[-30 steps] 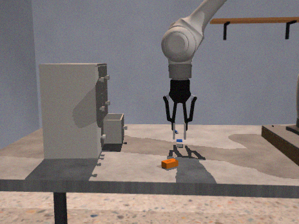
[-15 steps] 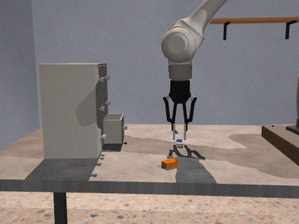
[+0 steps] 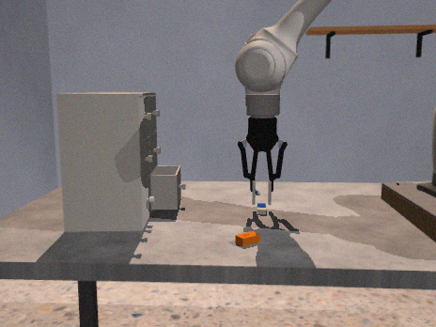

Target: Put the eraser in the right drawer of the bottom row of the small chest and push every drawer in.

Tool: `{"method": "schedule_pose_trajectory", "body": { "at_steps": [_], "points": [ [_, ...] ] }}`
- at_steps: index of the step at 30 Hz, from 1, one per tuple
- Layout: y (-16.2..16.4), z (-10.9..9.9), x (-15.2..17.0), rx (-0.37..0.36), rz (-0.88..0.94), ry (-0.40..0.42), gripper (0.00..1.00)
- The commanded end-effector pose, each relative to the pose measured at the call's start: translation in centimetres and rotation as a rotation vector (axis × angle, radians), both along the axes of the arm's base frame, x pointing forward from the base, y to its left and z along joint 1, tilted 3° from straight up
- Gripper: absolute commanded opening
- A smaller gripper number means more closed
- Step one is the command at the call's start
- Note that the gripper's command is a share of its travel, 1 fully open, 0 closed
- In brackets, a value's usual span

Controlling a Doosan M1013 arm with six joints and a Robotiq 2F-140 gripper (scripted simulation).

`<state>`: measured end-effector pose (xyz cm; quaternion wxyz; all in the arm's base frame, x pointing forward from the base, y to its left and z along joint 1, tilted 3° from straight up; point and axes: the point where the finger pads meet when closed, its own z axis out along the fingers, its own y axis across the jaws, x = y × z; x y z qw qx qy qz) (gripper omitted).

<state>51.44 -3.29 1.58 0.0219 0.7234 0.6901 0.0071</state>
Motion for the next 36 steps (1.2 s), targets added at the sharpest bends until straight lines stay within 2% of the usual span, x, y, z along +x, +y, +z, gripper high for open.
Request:
{"method": "schedule_pose_trajectory", "body": {
  "at_steps": [1,12,36],
  "points": [
    [0.0,-0.1,0.0,0.0,0.0,0.0,0.23],
    [0.0,-1.9,0.1,0.0,0.0,0.0,0.23],
    [0.0,-1.9,0.1,0.0,0.0,0.0,0.23]
  ]
}}
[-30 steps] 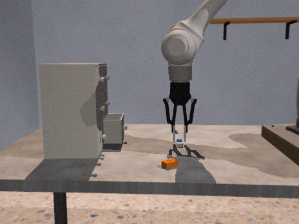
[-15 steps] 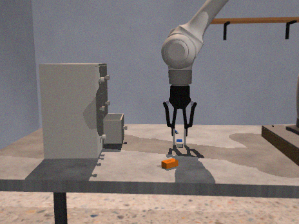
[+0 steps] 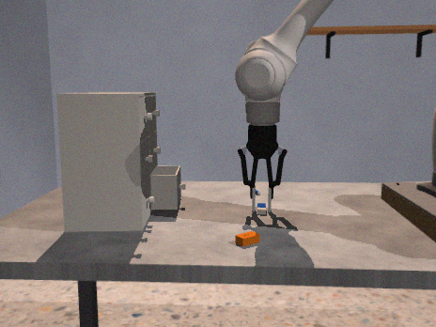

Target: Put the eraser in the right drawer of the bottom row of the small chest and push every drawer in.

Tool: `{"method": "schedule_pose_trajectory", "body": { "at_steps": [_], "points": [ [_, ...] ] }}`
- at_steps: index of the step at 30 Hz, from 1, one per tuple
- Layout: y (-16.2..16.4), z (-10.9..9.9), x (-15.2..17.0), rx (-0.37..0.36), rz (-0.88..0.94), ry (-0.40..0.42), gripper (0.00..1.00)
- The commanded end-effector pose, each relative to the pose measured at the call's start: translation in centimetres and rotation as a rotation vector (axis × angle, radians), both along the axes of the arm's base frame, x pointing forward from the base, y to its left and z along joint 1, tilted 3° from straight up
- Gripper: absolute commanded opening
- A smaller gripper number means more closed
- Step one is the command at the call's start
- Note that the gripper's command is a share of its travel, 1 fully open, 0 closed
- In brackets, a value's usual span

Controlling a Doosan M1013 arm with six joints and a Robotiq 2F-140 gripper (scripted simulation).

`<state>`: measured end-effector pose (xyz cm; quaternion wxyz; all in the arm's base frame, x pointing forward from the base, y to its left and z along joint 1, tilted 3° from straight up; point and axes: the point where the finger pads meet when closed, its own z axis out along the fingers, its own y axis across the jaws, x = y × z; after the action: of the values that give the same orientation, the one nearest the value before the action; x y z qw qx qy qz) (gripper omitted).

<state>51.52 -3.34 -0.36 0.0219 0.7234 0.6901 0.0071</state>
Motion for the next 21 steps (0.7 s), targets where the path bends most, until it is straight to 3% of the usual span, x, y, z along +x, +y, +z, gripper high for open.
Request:
{"method": "schedule_pose_trajectory", "body": {
  "at_steps": [1,2,21],
  "points": [
    [0.01,0.01,0.0,0.0,0.0,0.0,0.23],
    [0.01,0.01,0.0,0.0,0.0,0.0,0.11],
    [0.01,0.01,0.0,0.0,0.0,0.0,0.11]
  ]
}}
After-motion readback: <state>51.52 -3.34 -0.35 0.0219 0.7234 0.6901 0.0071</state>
